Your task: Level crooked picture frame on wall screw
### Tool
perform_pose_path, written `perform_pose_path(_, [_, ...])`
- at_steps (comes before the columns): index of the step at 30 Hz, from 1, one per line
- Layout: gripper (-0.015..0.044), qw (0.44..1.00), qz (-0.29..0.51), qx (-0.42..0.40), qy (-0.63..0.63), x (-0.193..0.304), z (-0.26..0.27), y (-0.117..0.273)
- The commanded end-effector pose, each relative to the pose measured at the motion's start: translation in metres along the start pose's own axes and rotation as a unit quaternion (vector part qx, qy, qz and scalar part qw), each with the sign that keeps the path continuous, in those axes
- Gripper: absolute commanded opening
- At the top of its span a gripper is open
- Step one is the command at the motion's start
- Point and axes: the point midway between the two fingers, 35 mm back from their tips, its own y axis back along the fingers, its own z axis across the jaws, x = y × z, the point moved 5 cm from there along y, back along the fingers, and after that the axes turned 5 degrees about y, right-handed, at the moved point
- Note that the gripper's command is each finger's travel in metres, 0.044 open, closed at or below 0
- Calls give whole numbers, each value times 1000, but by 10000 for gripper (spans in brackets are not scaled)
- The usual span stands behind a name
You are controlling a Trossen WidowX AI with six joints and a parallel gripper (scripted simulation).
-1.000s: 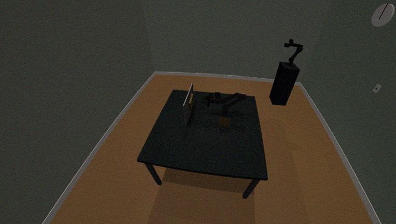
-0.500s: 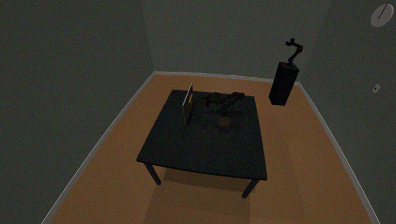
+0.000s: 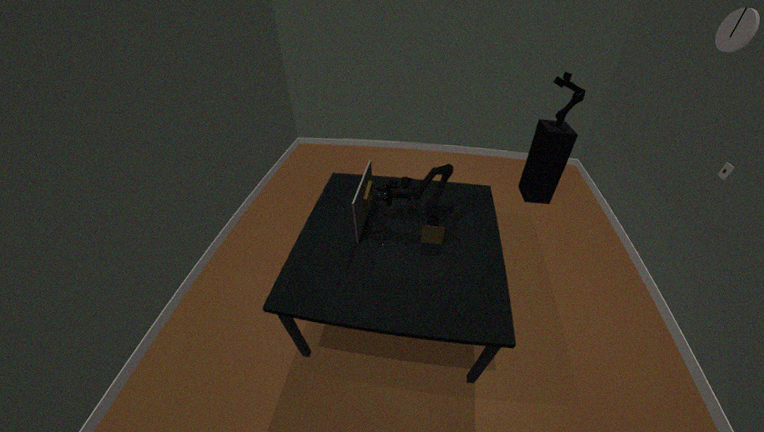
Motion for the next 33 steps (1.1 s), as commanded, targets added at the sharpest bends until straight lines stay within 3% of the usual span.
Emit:
perform_pose_path(1, [260, 1000, -6, -2, -2, 0, 0, -9])
perform_pose_path(33, [260, 1000, -6, -2, -2, -1, 1, -37])
